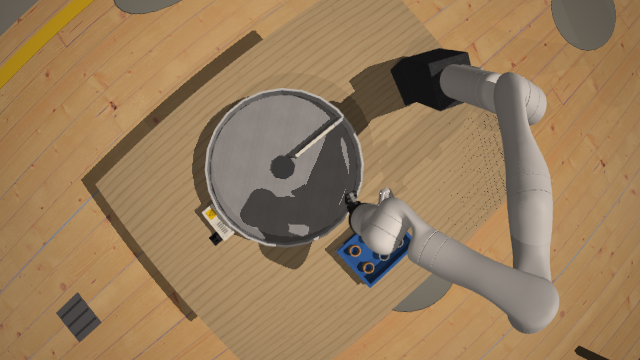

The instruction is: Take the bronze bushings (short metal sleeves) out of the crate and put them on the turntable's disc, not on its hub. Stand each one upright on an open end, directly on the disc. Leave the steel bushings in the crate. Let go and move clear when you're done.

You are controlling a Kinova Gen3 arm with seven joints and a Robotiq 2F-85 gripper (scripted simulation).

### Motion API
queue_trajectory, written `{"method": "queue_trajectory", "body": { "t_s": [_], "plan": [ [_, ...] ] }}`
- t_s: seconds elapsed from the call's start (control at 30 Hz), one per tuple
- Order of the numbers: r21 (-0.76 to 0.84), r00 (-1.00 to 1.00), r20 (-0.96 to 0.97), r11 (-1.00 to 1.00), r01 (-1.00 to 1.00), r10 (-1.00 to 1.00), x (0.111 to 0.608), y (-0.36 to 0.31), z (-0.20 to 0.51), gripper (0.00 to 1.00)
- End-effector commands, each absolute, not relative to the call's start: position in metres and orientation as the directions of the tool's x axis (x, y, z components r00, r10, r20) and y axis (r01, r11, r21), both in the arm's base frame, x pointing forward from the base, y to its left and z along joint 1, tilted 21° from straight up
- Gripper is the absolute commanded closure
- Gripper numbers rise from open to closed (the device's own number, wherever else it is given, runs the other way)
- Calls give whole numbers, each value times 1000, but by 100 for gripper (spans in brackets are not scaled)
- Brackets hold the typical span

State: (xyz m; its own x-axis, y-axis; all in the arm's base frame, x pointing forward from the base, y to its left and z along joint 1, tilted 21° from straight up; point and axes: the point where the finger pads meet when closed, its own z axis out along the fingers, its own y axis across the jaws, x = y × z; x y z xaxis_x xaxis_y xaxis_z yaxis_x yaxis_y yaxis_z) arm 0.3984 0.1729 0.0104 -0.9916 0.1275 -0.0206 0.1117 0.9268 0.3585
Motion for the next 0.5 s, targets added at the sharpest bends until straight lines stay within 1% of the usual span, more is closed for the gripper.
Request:
{"method": "queue_trajectory", "body": {
  "t_s": [0.0, 0.47],
  "plan": [
    [363, -993, -26, 927, 95, 112, 400, 192, 15, 61],
    [364, -988, -10, 921, 138, 152, 408, 238, 25, 61]
  ]
}}
